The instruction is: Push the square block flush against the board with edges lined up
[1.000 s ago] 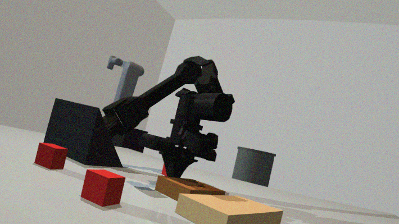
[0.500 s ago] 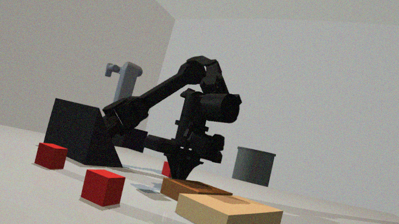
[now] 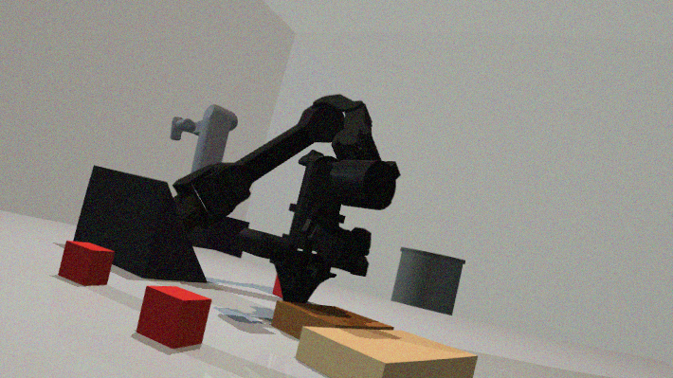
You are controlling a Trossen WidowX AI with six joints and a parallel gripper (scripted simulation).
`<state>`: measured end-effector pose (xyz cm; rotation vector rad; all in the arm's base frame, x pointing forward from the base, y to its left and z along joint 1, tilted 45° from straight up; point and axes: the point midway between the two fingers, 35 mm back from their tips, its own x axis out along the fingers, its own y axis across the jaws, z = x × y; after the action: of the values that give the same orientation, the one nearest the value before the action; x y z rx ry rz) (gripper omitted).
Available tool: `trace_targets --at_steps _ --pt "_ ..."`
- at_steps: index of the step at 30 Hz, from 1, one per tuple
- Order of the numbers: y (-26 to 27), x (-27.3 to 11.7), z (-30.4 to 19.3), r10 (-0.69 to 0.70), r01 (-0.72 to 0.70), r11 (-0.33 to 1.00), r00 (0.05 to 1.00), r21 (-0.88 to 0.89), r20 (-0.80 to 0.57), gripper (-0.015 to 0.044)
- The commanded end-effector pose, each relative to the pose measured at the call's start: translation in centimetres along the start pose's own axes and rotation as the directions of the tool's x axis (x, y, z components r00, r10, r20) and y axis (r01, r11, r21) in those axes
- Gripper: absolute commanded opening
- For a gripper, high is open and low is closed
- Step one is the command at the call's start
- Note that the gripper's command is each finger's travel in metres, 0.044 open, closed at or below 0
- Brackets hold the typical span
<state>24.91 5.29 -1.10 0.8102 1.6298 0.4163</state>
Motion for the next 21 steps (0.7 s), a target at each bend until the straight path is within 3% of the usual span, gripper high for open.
trace_targets --at_steps 1,18,21 --pt "0.2 -0.2 -0.6 0.003 -0.002 1.000 1.000 -0.003 0.009 0.0000" --pt "0.2 -0.1 -3.3 0.002 -0.002 1.000 1.000 -0.001 0.008 0.0000" --pt "0.0 -2.0 -2.8 -0.001 0.001 1.000 1.000 0.001 0.004 0.0000"
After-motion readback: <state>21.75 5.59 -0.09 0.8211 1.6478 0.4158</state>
